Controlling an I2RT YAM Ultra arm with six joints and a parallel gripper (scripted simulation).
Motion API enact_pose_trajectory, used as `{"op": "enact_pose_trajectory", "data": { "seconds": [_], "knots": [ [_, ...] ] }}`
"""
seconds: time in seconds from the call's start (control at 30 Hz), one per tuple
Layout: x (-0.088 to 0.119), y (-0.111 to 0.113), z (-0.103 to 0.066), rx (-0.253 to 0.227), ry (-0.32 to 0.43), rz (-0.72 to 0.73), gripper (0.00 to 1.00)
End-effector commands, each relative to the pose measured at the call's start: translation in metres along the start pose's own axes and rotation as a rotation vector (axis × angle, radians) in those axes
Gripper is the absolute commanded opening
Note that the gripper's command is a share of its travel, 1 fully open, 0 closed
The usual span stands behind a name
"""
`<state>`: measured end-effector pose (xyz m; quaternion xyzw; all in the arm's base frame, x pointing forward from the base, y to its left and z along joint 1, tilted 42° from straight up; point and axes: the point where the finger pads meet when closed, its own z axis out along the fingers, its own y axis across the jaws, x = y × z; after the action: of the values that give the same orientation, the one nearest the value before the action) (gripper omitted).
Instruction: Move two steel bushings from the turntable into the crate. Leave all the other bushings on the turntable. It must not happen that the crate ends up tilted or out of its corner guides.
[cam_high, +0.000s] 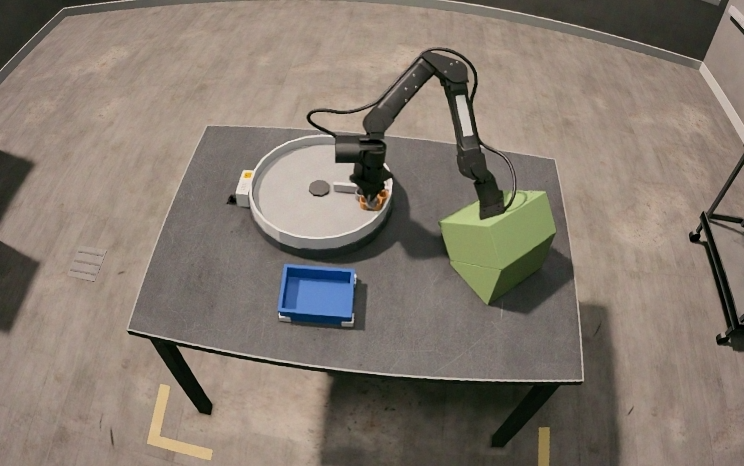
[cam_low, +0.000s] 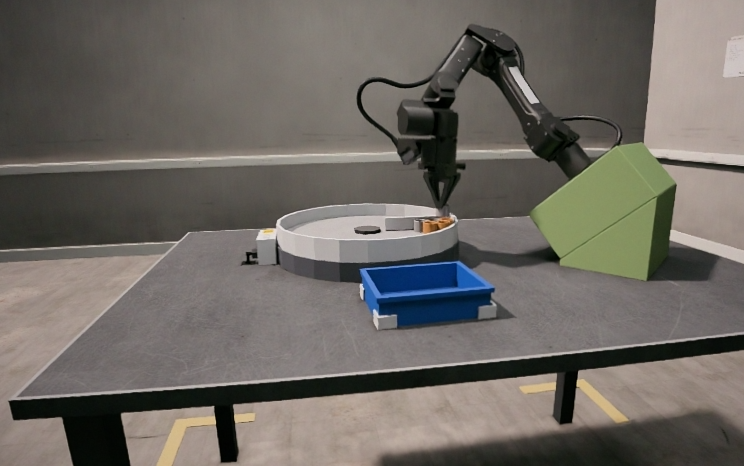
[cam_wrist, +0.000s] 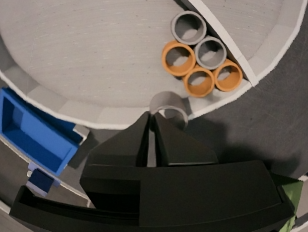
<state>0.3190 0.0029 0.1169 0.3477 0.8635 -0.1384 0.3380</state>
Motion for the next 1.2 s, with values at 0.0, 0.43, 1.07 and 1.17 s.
{"op": "enact_pose_trajectory", "data": {
  "seconds": [0.0,0.43,1.07,1.17],
  "knots": [
    [0.0026,-0.0047,-0.0173,0.04,0.008,-0.012,0.0],
    [0.0019,-0.0046,-0.022,0.038,0.006,-0.01,0.0],
    [0.0024,-0.005,-0.0217,0.039,0.007,-0.013,0.0],
    [0.0024,-0.005,-0.0217,0.039,0.007,-0.013,0.0]
  ]
}}
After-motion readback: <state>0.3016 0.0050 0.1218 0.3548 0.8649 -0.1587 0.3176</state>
